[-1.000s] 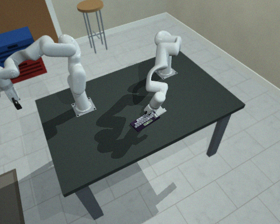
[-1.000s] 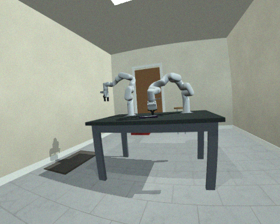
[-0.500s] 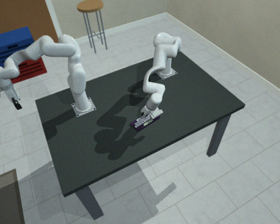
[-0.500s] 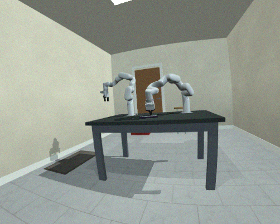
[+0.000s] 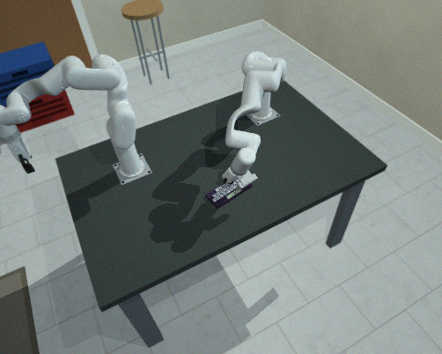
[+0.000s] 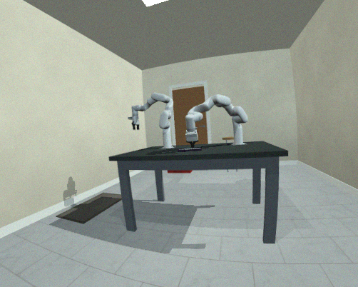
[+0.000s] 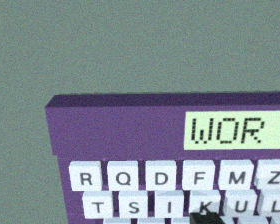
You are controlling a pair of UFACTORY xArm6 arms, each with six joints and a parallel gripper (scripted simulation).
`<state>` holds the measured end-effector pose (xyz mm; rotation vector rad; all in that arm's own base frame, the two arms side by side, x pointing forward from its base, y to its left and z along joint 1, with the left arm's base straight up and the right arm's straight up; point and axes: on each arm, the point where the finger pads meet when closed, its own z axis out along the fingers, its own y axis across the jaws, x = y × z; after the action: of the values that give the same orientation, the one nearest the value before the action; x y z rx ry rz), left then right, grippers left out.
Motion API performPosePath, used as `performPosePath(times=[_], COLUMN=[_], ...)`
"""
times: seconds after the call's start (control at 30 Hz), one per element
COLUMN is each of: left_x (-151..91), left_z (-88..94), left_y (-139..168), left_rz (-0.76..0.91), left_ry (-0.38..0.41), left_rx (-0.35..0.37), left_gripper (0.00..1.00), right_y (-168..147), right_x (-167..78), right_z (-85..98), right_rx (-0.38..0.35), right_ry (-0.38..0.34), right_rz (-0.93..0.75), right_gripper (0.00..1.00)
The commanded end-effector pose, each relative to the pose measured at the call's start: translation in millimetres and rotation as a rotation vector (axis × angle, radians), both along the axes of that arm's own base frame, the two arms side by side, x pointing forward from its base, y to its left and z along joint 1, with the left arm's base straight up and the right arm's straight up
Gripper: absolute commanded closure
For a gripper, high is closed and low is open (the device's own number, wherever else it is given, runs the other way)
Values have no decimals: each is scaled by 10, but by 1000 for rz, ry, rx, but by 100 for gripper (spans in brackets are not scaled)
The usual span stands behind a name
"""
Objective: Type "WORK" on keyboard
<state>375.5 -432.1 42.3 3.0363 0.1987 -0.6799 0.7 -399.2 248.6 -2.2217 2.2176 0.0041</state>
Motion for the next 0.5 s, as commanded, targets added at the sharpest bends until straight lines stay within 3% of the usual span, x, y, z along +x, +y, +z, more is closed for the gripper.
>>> performPosePath(times=[0.0, 0.47], left_x=[14, 14], left_z=[20, 5], left_y=[-12, -12], left_rz=[0, 0], left_ry=[-5, -5], left_rx=[-4, -4], left_gripper=[100, 100], right_y=[-8, -8], right_x=[0, 0], right_z=[14, 14], right_rx=[-4, -4], right_ry=[0, 0], right_rz=[0, 0], right_gripper=[0, 0])
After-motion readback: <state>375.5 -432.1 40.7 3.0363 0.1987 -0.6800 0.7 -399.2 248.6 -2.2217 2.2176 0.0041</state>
